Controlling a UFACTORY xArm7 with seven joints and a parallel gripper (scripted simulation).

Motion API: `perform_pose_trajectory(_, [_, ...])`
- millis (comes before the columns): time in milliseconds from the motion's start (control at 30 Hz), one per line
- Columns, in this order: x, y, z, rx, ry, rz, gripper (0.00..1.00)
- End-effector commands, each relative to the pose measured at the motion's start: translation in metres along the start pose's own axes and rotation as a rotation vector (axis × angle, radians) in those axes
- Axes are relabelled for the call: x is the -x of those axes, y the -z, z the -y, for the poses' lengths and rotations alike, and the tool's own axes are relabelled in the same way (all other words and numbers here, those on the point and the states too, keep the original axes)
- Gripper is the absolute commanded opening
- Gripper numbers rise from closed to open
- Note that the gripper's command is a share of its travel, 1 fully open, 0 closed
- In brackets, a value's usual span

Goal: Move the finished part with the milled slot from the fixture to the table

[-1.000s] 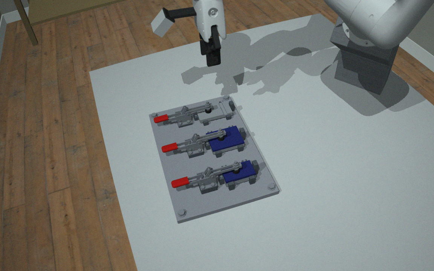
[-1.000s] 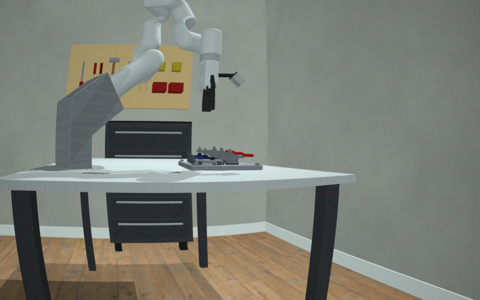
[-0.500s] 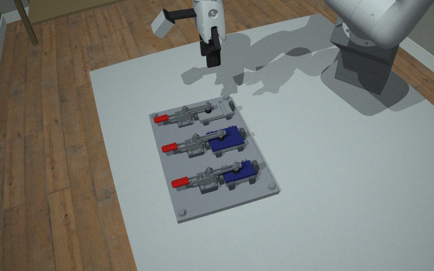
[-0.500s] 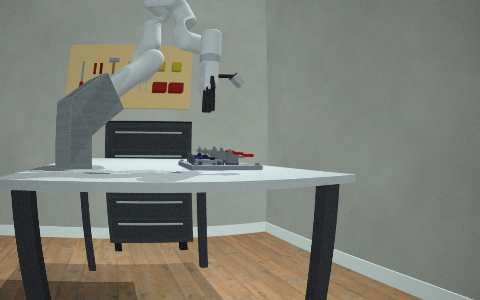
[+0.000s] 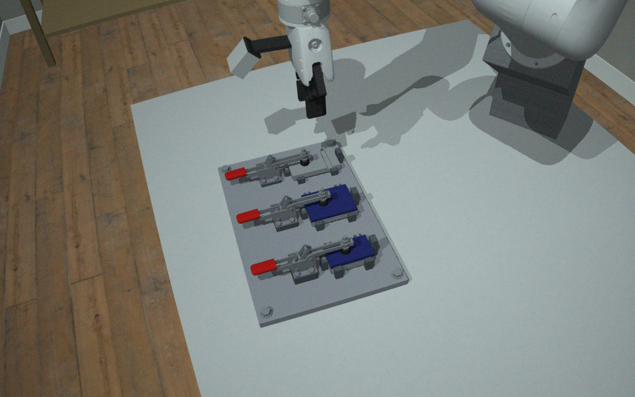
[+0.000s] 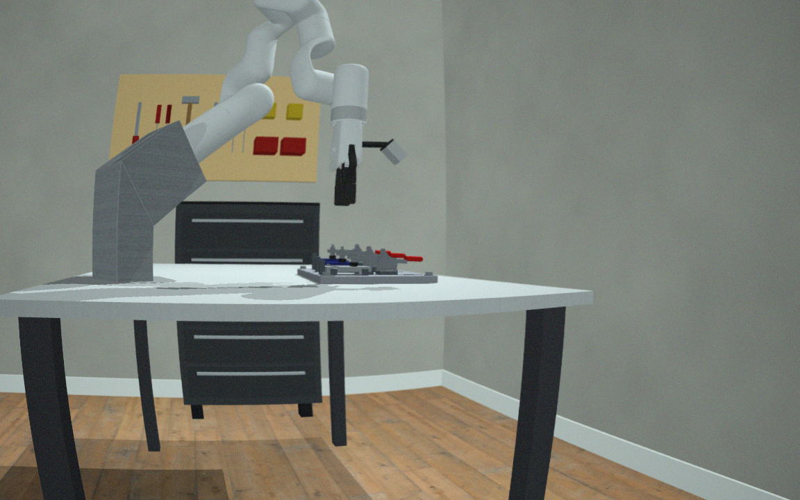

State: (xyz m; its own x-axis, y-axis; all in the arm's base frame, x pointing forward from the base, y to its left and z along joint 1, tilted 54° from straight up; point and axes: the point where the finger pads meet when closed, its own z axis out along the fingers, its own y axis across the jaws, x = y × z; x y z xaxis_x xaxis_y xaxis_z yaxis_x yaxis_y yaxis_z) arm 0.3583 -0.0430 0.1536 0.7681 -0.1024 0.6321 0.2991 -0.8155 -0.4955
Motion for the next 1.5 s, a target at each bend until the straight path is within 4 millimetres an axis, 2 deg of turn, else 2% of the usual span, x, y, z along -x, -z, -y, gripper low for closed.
perform_pose_trajectory(0, [-0.004,-0.018,-0.003,-0.002,0.001,-0.012,0.47])
perform_pose_trajectory(233, [-0.005,-0.018,-0.003,-0.002,0.001,-0.012,0.47])
perform_pose_trajectory(367, [-0.013,-0.018,-0.003,-0.002,0.001,-0.012,0.47])
perform_pose_trajectory(567, [-0.043,-0.018,-0.003,-0.002,0.001,-0.012,0.47])
perform_pose_trajectory(633, [-0.043,-0.018,-0.003,-0.002,0.001,-0.012,0.47])
perform_pose_trajectory(900, [-0.099,-0.017,-0.003,-0.002,0.000,-0.012,0.47])
perform_pose_trajectory(1100, [-0.131,-0.017,-0.003,-0.002,0.000,-0.012,0.47])
perform_pose_trajectory(1467, [-0.144,-0.017,-0.003,-0.002,0.001,-0.012,0.47])
